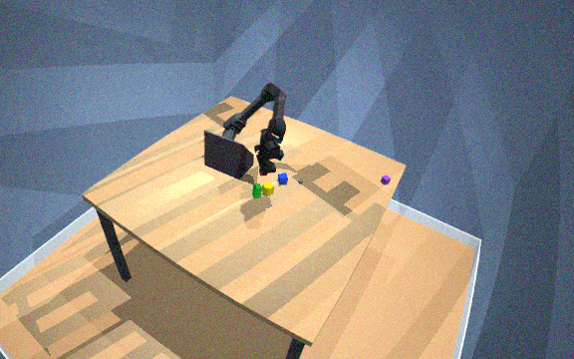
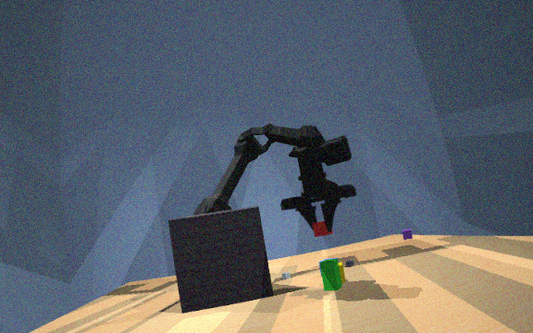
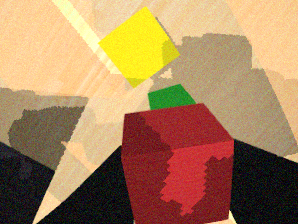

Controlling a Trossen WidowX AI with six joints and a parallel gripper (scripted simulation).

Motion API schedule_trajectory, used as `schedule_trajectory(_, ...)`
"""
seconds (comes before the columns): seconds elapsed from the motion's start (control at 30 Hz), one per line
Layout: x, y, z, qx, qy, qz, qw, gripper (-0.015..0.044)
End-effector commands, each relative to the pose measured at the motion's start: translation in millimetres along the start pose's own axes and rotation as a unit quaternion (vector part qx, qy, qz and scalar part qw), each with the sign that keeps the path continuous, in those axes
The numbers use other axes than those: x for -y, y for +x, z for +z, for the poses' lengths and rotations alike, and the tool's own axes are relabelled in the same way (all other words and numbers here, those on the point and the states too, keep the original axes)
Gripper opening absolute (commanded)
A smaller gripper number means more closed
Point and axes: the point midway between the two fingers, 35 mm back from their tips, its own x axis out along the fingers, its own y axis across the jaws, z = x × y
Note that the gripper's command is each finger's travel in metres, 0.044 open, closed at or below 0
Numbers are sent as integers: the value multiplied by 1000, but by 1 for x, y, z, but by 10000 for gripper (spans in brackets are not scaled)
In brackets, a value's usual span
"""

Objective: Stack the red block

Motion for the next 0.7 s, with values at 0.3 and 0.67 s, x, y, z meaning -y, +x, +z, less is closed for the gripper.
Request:
schedule_trajectory(0.3, 14, 26, -26, 1, -1, 2, 1000, 0)
schedule_trajectory(0.67, 14, 55, -26, 1, -2, 3, 1000, 0)
